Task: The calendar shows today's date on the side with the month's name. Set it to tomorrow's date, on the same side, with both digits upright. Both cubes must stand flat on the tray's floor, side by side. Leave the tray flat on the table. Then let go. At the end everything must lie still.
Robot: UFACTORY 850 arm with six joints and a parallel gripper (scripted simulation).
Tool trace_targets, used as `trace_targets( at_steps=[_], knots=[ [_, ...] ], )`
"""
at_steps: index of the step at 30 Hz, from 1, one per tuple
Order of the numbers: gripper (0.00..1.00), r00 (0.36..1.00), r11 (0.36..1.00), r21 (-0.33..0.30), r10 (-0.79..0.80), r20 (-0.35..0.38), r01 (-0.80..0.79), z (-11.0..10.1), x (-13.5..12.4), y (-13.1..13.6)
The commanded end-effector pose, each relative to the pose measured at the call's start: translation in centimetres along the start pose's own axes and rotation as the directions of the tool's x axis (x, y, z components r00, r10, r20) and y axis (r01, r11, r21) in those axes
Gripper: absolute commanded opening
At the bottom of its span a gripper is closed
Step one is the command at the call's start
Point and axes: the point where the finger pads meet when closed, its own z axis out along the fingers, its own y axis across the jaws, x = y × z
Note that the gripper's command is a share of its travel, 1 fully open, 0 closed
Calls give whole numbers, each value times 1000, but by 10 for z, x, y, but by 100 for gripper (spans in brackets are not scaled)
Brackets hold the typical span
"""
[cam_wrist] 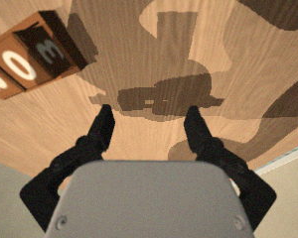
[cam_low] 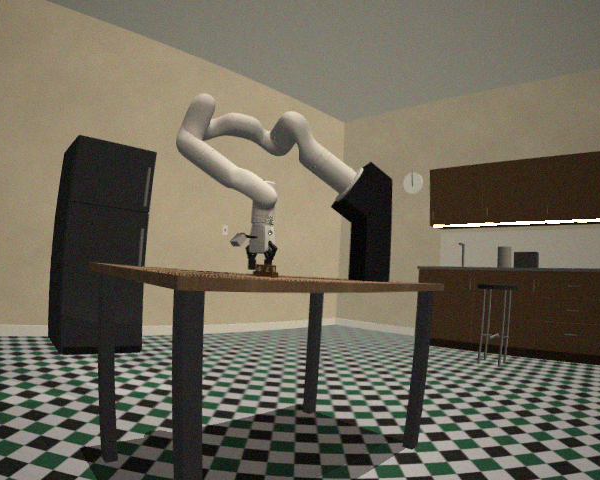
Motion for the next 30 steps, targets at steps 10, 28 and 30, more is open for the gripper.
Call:
trace_targets(
  at_steps=[10,28,30],
  knots=[
    [100,1000,1000,0,0,0,0,0,0,0],
    [100,1000,1000,0,0,0,0,-1,0,0],
    [100,1000,1000,0,0,0,0,-4,0,0]
  ],
)
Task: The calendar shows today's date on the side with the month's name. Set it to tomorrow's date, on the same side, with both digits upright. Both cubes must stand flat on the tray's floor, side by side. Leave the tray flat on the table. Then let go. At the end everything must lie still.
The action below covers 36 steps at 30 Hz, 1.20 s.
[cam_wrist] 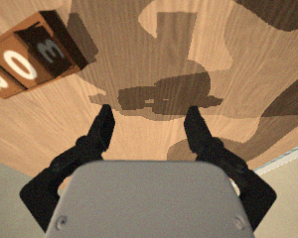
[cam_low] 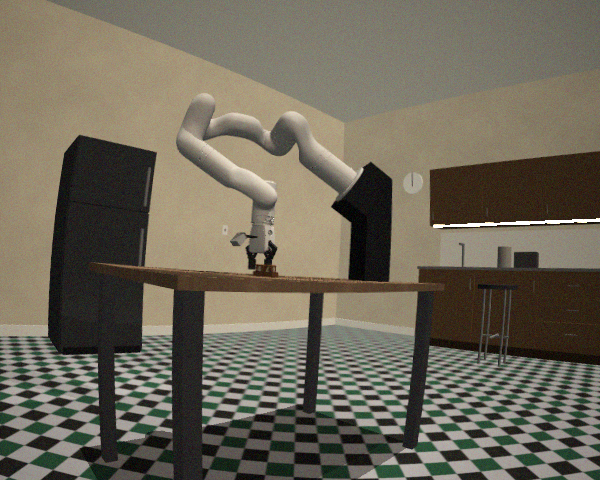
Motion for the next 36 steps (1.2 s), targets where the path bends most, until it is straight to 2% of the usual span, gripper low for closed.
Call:
trace_targets(
  at_steps=[1,4,13,17,36],
  knots=[
    [100,1000,1000,0,0,0,0,-6,0,0],
    [100,1000,1000,0,0,0,0,-9,0,0],
    [100,1000,1000,0,0,0,0,-47,0,0],
    [100,1000,1000,0,0,0,0,-57,0,0],
    [100,1000,1000,0,-5,0,5,-59,0,0]
  ],
)
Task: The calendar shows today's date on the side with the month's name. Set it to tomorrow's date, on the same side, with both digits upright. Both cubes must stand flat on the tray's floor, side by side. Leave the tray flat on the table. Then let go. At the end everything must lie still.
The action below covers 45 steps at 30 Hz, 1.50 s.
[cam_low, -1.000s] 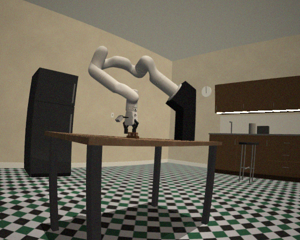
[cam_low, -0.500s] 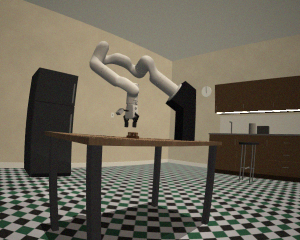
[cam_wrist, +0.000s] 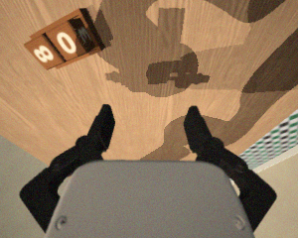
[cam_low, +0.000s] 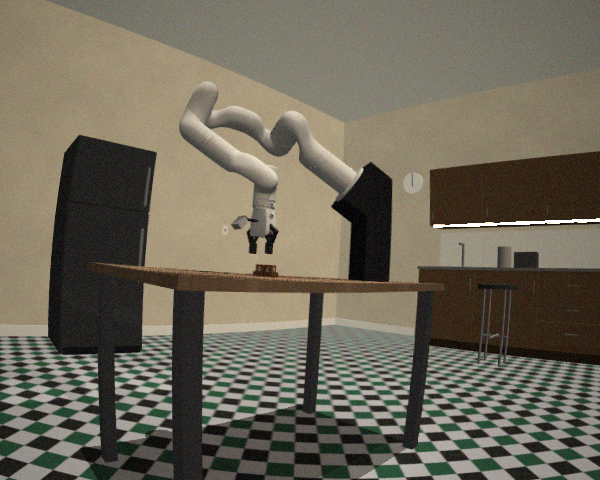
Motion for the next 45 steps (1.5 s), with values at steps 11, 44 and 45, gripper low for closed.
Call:
trace_targets(
  at_steps=[11,44,45],
  knots=[
    [100,963,963,-3,-269,-1,269,-2,10,-11],
    [100,305,305,-4,-952,4,952,-15,42,-55],
    [100,274,274,-4,-962,4,962,-16,43,-57]
  ],
)
